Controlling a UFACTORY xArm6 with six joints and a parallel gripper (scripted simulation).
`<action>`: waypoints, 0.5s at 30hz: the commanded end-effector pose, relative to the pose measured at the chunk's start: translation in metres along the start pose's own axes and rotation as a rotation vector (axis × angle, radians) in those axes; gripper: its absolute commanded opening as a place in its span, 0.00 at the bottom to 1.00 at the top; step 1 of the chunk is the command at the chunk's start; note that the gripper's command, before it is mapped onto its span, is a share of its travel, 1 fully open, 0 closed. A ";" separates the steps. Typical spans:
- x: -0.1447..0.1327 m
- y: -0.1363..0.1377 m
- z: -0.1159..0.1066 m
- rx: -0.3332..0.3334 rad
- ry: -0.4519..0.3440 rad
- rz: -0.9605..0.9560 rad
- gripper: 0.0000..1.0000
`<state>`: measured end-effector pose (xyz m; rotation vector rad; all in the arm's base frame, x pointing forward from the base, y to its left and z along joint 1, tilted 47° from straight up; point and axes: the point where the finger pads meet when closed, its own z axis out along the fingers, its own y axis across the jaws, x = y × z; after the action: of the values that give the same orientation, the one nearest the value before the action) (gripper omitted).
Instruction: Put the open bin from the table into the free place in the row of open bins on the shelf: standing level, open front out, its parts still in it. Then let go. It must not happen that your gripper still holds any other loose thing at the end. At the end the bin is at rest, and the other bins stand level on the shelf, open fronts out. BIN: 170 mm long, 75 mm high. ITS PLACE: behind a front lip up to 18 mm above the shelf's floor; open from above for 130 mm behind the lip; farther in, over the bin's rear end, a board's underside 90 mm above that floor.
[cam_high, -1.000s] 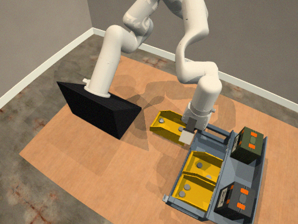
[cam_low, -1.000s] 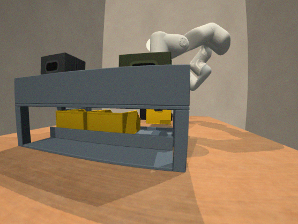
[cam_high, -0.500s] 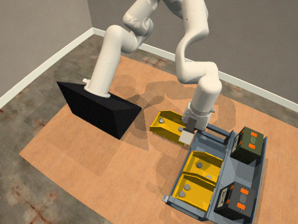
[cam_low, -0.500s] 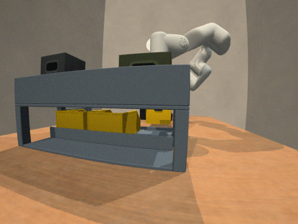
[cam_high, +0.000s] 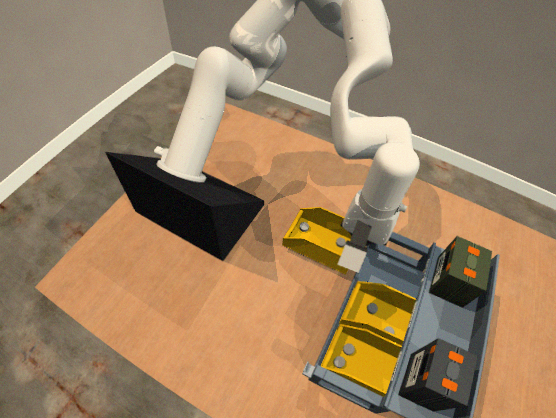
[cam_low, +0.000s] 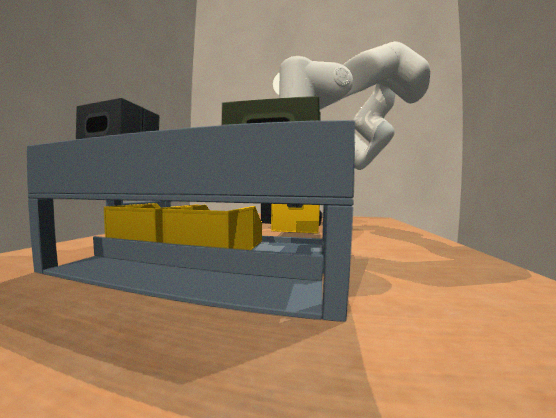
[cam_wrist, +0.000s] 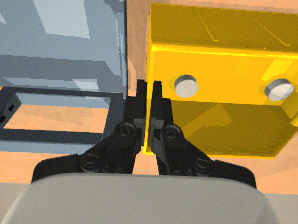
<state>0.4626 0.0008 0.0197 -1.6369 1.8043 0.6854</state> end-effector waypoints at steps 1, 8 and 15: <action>0.000 -0.002 -0.001 0.003 0.001 -0.001 0.00; 0.000 -0.004 -0.001 0.003 0.001 -0.001 0.00; 0.000 -0.012 -0.001 0.003 0.001 -0.001 0.00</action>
<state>0.4711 -0.0001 0.0198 -1.6369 1.8043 0.6853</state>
